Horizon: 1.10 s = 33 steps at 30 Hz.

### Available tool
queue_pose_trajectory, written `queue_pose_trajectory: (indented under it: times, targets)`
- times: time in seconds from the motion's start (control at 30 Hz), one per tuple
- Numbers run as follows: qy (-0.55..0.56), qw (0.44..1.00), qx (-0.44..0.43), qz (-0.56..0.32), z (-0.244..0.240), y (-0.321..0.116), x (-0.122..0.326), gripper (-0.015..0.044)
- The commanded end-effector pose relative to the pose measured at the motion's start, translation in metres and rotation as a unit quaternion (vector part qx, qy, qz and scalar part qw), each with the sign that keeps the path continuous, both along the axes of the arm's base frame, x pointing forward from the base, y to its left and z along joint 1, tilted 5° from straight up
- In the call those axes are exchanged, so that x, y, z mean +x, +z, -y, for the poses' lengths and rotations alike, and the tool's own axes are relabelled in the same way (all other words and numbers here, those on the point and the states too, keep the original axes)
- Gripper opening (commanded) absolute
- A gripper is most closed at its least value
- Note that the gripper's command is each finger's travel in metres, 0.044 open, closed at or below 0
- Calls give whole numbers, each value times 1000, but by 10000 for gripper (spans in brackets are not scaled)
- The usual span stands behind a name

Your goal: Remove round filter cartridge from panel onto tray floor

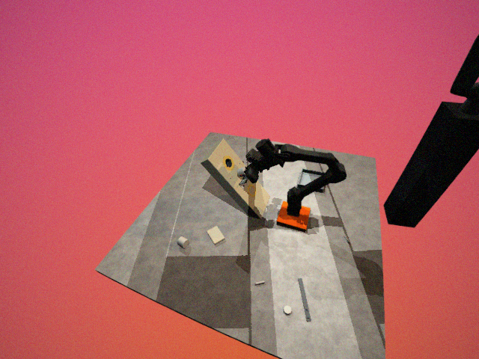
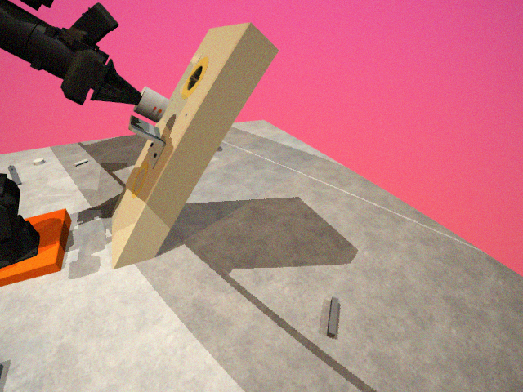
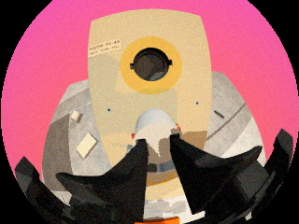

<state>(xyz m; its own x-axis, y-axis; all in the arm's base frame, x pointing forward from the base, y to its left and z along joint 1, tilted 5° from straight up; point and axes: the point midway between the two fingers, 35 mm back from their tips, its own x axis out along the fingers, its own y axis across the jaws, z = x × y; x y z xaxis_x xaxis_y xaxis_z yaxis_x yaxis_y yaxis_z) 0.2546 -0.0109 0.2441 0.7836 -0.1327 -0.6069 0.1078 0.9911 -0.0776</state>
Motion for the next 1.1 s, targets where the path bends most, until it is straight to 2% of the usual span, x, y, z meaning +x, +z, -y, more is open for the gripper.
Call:
queue_pose_trajectory:
  times: [0.0, 0.07, 0.1, 0.6, 0.87, 0.97, 1.07]
  targets:
    - [0, 1000, 0, 1, 0, 1, 1, 53]
    - [0, 1000, 0, 1, 0, 1, 1, 105]
    - [0, 1000, 0, 1, 0, 1, 1, 109]
    - [-2, 1000, -1, 7, 1, -2, -2, 109]
    - [-2, 1000, -1, 8, 1, 59, 33, 109]
    - [-2, 1000, -1, 8, 1, 64, 36, 109]
    - [-3, 1000, 0, 9, 0, 77, 36, 188]
